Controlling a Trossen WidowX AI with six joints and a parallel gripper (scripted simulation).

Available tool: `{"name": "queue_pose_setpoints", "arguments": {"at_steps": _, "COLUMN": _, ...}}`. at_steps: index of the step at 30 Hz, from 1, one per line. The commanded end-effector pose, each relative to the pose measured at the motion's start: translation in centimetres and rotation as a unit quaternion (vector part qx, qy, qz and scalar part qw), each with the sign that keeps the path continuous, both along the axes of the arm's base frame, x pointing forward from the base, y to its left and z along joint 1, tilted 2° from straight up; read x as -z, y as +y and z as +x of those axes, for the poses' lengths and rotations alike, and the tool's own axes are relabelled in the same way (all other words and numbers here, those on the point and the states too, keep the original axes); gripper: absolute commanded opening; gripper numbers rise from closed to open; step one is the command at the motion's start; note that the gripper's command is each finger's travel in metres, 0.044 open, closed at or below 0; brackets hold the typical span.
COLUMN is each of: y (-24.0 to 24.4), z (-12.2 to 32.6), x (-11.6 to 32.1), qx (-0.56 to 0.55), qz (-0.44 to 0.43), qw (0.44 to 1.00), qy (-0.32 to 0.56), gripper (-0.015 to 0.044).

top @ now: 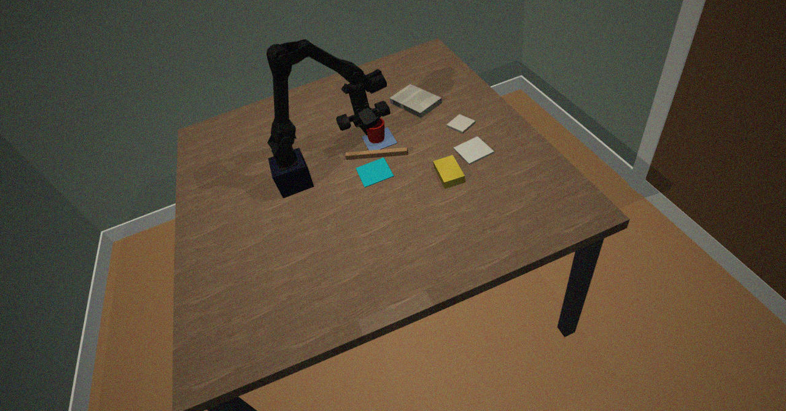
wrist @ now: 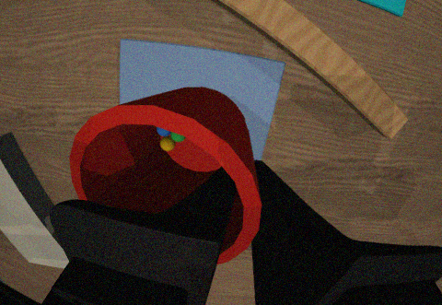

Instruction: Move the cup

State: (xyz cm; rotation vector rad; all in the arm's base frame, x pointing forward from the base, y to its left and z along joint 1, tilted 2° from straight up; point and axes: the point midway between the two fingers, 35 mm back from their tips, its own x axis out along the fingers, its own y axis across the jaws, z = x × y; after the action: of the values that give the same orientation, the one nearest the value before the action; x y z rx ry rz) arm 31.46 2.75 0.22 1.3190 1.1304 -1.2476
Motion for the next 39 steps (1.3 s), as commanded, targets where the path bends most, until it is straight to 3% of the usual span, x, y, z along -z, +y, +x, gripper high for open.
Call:
{"name": "queue_pose_setpoints", "arguments": {"at_steps": 1, "y": 0.0, "z": 0.1, "x": -1.7, "qx": 0.000, "qz": 0.003, "qw": 1.000, "qy": -0.008, "gripper": 0.0000}}
{"name": "queue_pose_setpoints", "arguments": {"at_steps": 7, "y": -0.2, "z": -0.2, "x": -3.3, "qx": 0.001, "qz": 0.004, "qw": 1.000, "qy": -0.008, "gripper": 0.0000}}
{"name": "queue_pose_setpoints", "arguments": {"at_steps": 39, "y": -2.3, "z": -1.3, "x": -3.0, "qx": 0.001, "qz": 0.001, "qw": 1.000, "qy": -0.006, "gripper": 0.0000}}
